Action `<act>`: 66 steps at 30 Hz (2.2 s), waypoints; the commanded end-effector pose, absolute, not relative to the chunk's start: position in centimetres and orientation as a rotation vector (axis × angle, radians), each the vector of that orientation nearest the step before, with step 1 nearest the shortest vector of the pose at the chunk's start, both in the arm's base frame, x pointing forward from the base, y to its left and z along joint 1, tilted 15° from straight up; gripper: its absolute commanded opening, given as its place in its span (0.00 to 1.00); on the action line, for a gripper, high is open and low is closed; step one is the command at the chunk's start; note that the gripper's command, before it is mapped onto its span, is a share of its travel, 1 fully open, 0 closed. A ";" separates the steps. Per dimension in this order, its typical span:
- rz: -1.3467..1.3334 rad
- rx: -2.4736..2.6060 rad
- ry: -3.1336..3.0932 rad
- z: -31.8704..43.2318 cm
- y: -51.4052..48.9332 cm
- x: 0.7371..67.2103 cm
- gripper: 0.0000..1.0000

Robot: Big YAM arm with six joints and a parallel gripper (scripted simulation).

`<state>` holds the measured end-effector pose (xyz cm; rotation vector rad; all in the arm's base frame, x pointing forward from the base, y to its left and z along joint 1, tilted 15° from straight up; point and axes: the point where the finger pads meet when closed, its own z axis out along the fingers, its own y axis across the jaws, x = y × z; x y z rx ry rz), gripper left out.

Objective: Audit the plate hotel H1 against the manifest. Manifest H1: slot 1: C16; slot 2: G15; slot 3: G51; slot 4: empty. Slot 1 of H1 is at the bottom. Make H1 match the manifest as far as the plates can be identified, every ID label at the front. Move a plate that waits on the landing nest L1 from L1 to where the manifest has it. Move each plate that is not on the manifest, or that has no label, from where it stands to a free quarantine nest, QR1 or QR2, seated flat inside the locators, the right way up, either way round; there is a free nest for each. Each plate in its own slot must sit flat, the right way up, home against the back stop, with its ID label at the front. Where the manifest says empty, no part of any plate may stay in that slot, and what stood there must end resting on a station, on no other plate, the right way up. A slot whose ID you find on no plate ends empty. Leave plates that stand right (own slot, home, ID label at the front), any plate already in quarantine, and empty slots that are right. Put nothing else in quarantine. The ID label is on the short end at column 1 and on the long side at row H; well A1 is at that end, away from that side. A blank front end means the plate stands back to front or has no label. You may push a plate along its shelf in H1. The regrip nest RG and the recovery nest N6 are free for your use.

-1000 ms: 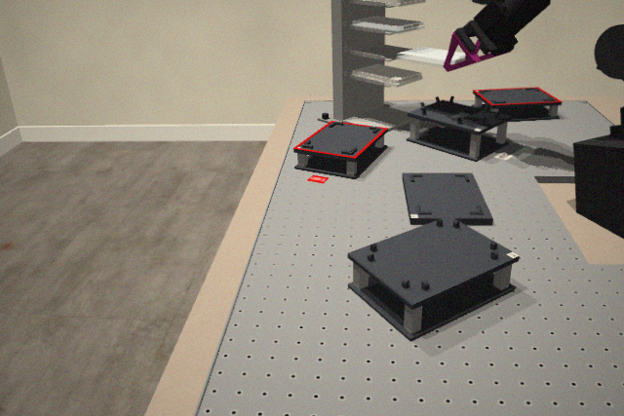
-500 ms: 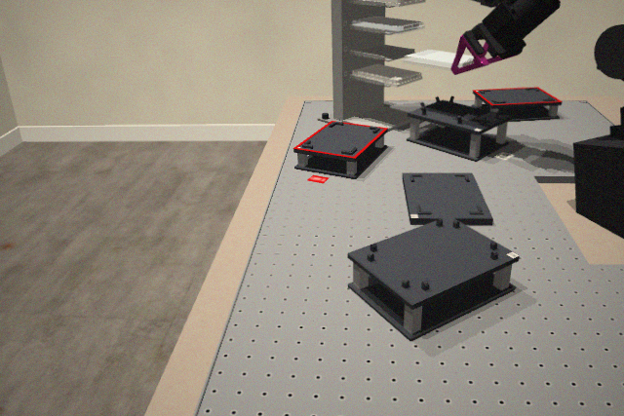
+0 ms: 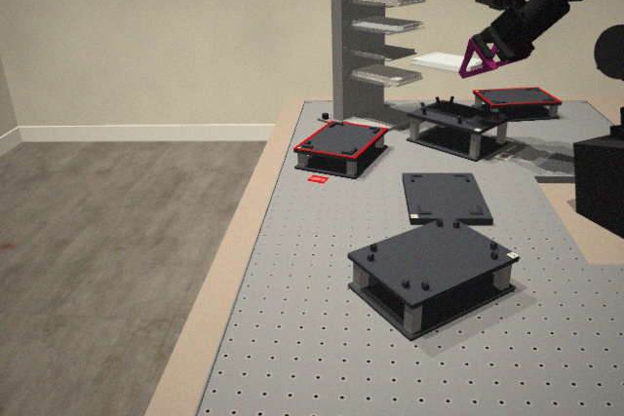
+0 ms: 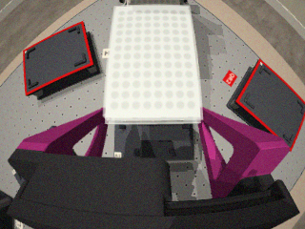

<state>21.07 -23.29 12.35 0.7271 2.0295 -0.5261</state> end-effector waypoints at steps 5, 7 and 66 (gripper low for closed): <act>-0.547 0.720 2.018 12.6 -23.1 20.3 0.86; -0.547 0.720 2.018 12.5 -23.0 20.1 0.86; -0.559 0.711 1.996 10.8 -23.7 20.3 0.86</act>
